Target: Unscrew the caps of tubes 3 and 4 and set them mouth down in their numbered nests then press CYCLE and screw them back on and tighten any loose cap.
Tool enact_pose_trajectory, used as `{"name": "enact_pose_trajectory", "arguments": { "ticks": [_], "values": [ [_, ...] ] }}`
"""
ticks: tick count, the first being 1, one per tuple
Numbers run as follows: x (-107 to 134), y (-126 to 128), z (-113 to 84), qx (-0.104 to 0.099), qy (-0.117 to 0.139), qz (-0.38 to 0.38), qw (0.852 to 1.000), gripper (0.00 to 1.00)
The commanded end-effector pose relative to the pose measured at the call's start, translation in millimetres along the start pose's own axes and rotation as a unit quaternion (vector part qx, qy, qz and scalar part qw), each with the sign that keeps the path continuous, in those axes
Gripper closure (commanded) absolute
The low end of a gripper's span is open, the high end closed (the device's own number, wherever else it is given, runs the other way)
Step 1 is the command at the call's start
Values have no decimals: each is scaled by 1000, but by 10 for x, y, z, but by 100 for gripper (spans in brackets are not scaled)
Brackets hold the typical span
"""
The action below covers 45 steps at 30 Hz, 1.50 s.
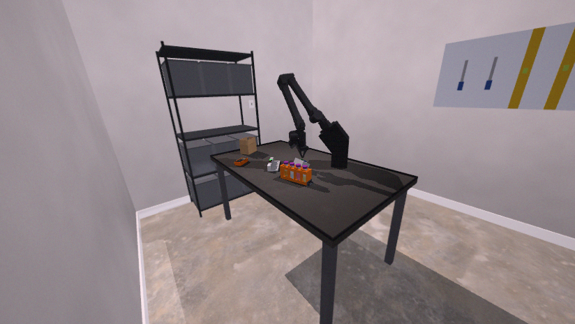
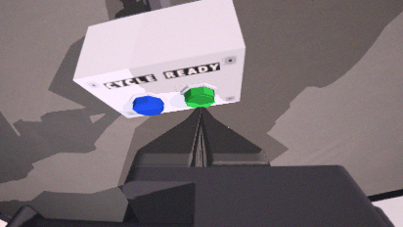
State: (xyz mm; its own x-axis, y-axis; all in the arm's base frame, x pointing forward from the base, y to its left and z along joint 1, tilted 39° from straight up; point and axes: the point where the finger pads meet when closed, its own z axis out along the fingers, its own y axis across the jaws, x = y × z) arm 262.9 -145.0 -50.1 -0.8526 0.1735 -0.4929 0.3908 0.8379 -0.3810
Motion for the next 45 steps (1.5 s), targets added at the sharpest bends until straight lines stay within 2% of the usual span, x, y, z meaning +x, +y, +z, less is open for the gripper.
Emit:
{"name": "enact_pose_trajectory", "arguments": {
  "ticks": [1, 3, 11, 24, 29, 31, 45],
  "values": [
    [-40, 11, 31, -1, -7, -6, 1000, 100],
    [-107, -1, -2, -1, -18, -2, 1000, 100],
    [-153, 5, -12, -1, -23, 2, 1000, 100],
    [-80, 12, -1, -2, -7, -1, 1000, 100],
    [-107, 10, -12, -2, -11, 1, 1000, 100],
    [-51, 10, 24, -1, -2, -3, 1000, 100],
    [-72, -13, 122, 1, -7, -1, 1000, 100]
  ]
}}
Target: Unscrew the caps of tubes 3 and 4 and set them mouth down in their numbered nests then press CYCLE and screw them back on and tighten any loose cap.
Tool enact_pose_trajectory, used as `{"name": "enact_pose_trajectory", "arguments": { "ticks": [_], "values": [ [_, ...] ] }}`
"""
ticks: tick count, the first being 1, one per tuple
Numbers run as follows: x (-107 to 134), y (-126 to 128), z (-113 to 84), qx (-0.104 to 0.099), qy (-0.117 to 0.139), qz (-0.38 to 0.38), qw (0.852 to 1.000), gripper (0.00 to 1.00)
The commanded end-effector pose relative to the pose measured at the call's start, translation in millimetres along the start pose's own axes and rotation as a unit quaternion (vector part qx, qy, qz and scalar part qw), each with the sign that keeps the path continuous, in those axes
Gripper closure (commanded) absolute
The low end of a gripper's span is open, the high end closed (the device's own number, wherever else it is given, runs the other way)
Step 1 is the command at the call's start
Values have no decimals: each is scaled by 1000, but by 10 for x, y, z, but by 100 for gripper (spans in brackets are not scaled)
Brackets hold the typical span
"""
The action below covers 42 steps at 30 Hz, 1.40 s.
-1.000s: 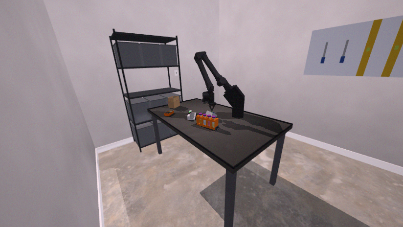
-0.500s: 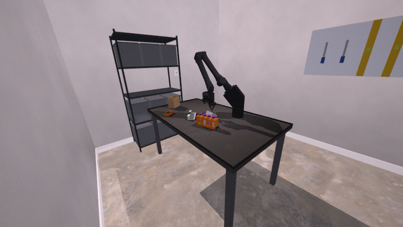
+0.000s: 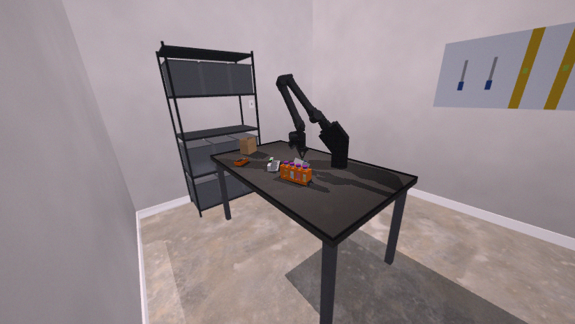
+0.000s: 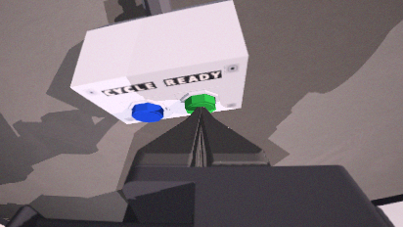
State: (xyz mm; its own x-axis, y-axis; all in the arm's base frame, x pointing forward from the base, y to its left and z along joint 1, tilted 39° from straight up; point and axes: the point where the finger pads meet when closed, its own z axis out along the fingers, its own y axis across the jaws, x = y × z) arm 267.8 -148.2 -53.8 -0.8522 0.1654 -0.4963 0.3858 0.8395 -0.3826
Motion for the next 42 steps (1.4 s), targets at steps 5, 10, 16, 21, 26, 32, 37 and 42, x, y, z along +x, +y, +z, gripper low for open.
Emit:
{"name": "enact_pose_trajectory", "arguments": {
  "ticks": [5, 10, 16, 21, 26, 32, 37, 42],
  "values": [
    [-41, -19, 94, 2, -3, 1, 1000, 100],
    [-40, -20, 119, 2, -3, 1, 1000, 100],
    [-40, -20, 118, 2, -3, 3, 1000, 100],
    [-40, -20, 118, 2, -3, 3, 1000, 100],
    [-40, -20, 118, 2, -3, 3, 1000, 100],
    [-40, -20, 118, 2, -3, 3, 1000, 100],
    [-40, -20, 118, 2, -3, 3, 1000, 100],
    [-40, -20, 118, 2, -3, 3, 1000, 100]
  ]
}}
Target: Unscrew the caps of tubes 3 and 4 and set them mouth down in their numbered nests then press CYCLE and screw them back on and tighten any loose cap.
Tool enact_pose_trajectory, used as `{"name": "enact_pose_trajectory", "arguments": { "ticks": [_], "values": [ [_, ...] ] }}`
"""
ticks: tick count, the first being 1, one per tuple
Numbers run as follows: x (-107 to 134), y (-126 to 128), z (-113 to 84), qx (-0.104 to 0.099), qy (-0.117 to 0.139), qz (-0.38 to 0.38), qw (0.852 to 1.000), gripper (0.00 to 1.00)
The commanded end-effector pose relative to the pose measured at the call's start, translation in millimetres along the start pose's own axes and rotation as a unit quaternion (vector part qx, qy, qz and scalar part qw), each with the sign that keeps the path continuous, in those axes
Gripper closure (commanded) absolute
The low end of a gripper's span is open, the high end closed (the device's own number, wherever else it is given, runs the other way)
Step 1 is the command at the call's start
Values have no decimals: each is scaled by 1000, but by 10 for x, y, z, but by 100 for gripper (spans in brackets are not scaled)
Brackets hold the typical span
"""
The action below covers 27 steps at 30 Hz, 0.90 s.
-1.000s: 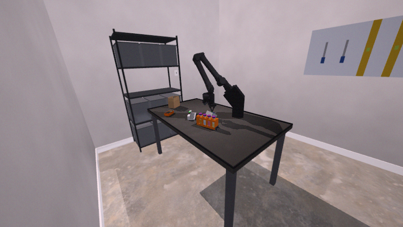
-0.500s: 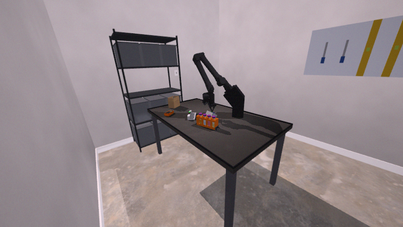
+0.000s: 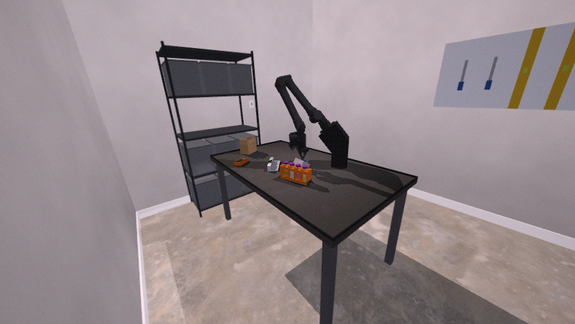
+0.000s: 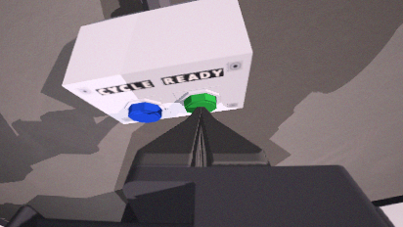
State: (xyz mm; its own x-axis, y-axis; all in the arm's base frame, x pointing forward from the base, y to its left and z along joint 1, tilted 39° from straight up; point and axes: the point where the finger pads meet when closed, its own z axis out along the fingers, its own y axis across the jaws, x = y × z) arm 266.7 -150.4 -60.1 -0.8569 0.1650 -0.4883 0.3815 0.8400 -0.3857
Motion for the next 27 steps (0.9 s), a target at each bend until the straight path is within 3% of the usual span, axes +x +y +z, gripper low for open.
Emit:
{"name": "enact_pose_trajectory", "arguments": {
  "ticks": [1, 27],
  "values": [
    [-78, -21, 62, 1, -7, 5, 1000, 100],
    [-78, -22, 77, 1, -7, 5, 1000, 100]
  ]
}}
